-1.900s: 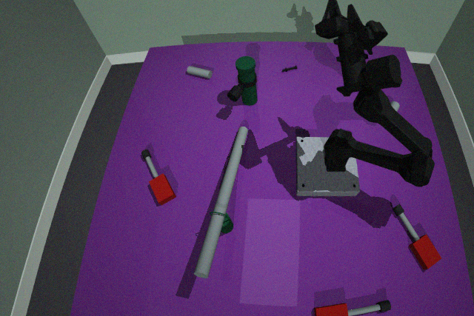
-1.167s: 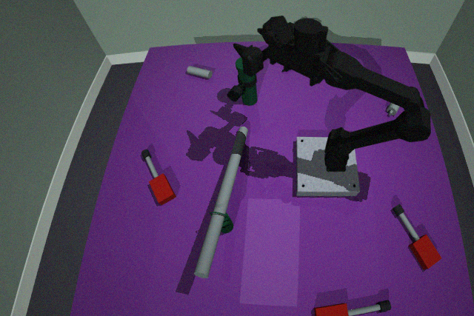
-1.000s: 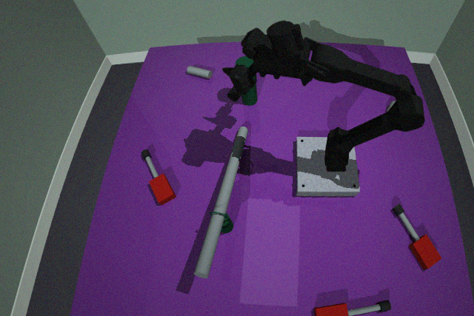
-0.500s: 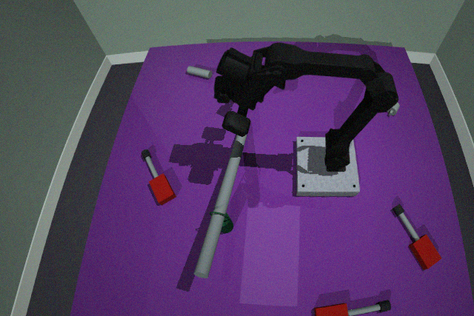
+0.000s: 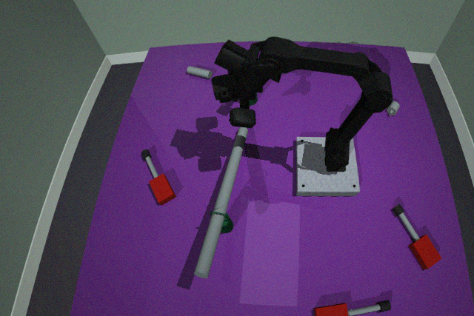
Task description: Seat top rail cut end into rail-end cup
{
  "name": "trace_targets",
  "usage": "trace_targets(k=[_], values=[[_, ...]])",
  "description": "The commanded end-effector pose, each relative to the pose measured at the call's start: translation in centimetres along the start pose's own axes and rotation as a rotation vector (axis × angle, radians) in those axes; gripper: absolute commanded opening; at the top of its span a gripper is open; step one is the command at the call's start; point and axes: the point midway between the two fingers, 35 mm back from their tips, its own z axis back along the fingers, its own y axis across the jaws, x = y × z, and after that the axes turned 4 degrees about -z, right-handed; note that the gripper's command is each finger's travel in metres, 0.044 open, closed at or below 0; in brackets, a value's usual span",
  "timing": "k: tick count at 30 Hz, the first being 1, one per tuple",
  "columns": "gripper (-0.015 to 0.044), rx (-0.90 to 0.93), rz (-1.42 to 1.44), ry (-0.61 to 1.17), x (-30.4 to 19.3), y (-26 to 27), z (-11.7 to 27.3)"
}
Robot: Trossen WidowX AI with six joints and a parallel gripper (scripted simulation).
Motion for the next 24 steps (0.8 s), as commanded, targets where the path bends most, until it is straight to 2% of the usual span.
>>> trace_targets(k=[1, 6, 11, 24], values=[[0.044, -0.042, 0.401, 0.032, -0.3, -4.5, -1.7], [0.044, -0.076, 0.776, 0.082, -1.5, -9.0, -2.8], [0.044, -0.086, 0.955, 0.114, -2.2, -11.2, -3.1], [0.044, -0.087, 0.967, 0.116, -2.3, -11.4, -3.2]])
